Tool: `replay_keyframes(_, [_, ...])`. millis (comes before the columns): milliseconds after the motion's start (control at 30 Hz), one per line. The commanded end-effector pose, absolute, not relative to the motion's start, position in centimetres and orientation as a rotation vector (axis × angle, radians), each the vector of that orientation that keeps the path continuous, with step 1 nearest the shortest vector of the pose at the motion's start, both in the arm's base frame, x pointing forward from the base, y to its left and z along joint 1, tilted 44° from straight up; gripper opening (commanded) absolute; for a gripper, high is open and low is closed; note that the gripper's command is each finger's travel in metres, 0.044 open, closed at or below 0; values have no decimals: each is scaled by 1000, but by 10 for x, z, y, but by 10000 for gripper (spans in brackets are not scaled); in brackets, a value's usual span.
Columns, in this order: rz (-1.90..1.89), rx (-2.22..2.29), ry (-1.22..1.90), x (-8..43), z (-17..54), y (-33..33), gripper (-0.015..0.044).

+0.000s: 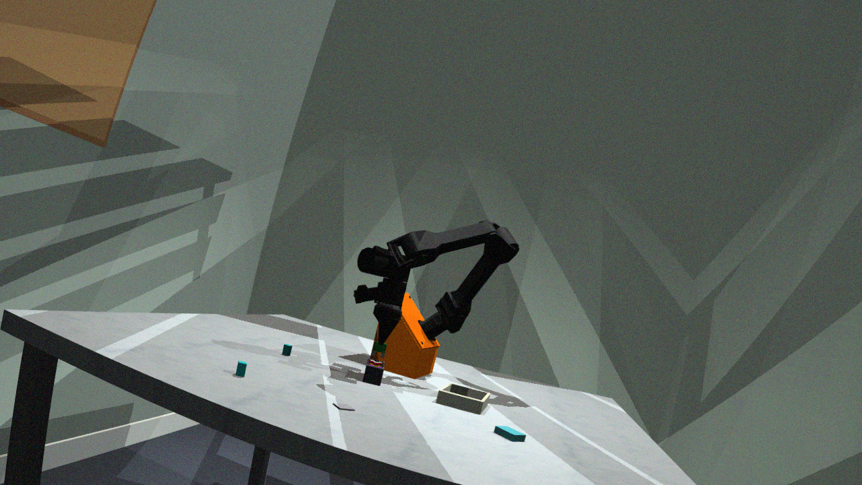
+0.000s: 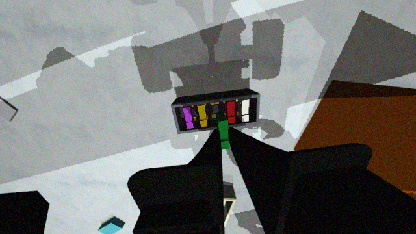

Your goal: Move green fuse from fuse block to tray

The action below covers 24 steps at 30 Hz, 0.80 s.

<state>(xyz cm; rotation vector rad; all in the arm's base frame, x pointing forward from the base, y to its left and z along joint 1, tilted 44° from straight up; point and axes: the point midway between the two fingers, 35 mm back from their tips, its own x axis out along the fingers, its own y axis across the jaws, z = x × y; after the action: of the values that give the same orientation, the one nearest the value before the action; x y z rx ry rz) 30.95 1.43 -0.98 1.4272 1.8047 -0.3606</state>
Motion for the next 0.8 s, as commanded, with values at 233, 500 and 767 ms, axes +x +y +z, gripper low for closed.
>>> replay_keyframes(233, [-366, 1414, 1796, 313, 9, 21, 0])
replay_keyframes(500, [-379, 1406, 1787, 316, 50, 64, 0])
replay_keyframes(767, [-376, 1409, 1785, 306, 91, 108, 0])
